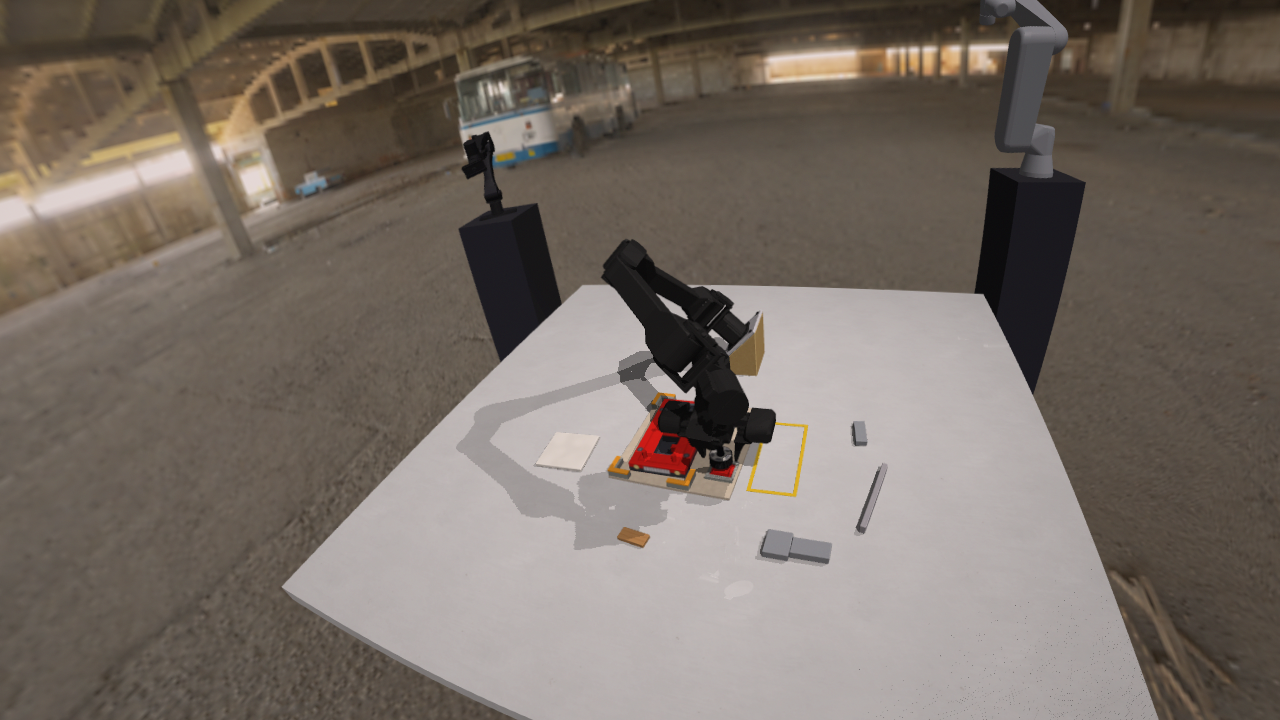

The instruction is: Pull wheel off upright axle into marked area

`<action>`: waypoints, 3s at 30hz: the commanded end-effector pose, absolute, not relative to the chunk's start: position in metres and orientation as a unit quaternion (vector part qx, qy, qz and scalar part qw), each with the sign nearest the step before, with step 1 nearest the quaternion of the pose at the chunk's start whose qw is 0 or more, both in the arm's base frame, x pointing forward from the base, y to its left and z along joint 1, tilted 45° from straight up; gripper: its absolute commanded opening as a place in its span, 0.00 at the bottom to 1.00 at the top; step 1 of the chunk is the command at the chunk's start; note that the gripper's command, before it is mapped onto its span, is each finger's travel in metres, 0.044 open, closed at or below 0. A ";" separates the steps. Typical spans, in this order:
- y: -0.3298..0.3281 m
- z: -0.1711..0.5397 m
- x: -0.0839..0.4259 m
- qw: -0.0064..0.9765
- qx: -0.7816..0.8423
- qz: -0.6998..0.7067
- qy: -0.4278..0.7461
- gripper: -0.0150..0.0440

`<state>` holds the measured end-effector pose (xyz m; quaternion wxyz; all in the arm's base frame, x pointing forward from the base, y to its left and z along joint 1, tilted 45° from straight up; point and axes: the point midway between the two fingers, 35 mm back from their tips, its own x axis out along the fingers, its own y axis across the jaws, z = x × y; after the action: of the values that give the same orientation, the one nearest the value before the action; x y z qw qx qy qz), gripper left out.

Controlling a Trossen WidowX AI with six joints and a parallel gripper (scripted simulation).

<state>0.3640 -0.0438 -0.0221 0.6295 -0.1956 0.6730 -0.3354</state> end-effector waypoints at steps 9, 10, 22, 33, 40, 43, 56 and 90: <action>-0.043 -0.022 0.364 0.629 -0.196 -0.335 0.673 0.53; -0.043 -0.022 0.364 0.629 -0.196 -0.335 0.673 0.48; -0.040 -0.019 0.365 0.630 -0.196 -0.335 0.673 0.25; -0.038 -0.017 0.365 0.630 -0.197 -0.334 0.673 0.25; -0.036 -0.015 0.366 0.630 -0.197 -0.334 0.673 0.25; -0.036 -0.015 0.366 0.630 -0.197 -0.334 0.672 0.25; -0.033 -0.012 0.366 0.631 -0.198 -0.334 0.672 0.25; -0.025 -0.004 0.368 0.632 -0.199 -0.333 0.671 0.25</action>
<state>0.3666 -0.0280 -0.0066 0.6284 -0.1992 0.6740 -0.3333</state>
